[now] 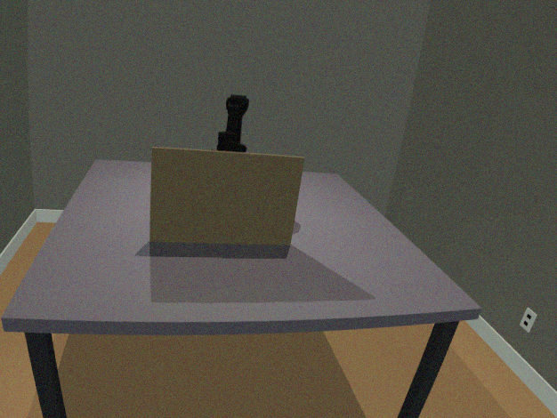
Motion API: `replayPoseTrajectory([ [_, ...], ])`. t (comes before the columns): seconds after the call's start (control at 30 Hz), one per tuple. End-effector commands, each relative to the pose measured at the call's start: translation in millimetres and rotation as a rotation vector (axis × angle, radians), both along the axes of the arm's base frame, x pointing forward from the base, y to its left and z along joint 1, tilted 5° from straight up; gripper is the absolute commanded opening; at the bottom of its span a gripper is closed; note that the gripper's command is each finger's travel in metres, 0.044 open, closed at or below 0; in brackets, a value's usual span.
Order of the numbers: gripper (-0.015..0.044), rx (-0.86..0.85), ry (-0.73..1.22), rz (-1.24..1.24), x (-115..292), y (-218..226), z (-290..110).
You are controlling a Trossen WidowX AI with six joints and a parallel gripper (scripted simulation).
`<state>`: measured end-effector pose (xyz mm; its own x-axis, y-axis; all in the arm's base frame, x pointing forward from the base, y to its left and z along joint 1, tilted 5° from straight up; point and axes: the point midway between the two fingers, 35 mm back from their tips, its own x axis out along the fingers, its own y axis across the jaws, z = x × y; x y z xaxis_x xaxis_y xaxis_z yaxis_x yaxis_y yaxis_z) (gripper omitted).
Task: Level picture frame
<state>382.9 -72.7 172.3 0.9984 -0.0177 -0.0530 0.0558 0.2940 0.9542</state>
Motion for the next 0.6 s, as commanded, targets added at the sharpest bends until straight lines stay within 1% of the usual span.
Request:
replayPoseTrajectory([
  [0.0,0.0000,-0.001,-0.007,0.001,0.0,0.5,1.8],
  [0.57,0.0000,-0.001,-0.007,0.001,-0.2,-1.7,-3.0],
])
